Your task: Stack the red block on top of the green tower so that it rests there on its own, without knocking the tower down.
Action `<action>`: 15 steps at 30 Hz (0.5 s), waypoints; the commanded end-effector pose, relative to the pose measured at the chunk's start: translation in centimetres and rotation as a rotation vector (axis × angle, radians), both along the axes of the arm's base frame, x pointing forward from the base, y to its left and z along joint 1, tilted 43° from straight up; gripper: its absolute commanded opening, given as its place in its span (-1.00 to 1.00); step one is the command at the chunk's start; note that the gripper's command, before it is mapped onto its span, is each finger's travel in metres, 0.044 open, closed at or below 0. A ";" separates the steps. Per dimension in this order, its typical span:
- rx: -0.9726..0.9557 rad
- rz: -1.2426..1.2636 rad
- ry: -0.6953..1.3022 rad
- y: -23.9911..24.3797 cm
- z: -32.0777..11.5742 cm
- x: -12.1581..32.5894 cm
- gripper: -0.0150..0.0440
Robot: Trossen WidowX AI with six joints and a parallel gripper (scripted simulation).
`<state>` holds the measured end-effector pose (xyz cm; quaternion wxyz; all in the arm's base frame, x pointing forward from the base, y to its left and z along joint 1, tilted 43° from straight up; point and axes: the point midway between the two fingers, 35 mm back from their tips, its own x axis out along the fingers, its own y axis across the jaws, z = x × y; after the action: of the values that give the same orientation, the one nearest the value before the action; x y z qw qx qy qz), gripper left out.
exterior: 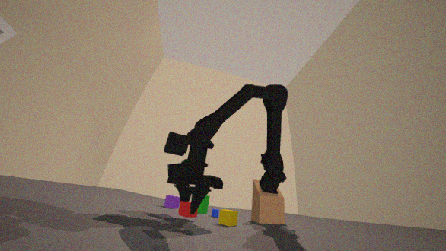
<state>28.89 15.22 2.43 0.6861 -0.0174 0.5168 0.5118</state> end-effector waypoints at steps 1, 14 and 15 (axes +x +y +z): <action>0.004 -0.001 -0.021 -1.3 1.9 0.5 -0.49; 0.001 -0.001 -0.021 -5.5 6.3 0.8 -0.49; 0.001 -0.001 -0.021 -5.8 6.6 0.8 -0.49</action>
<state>29.50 10.42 7.54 0.6883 -0.0178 0.5150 0.5105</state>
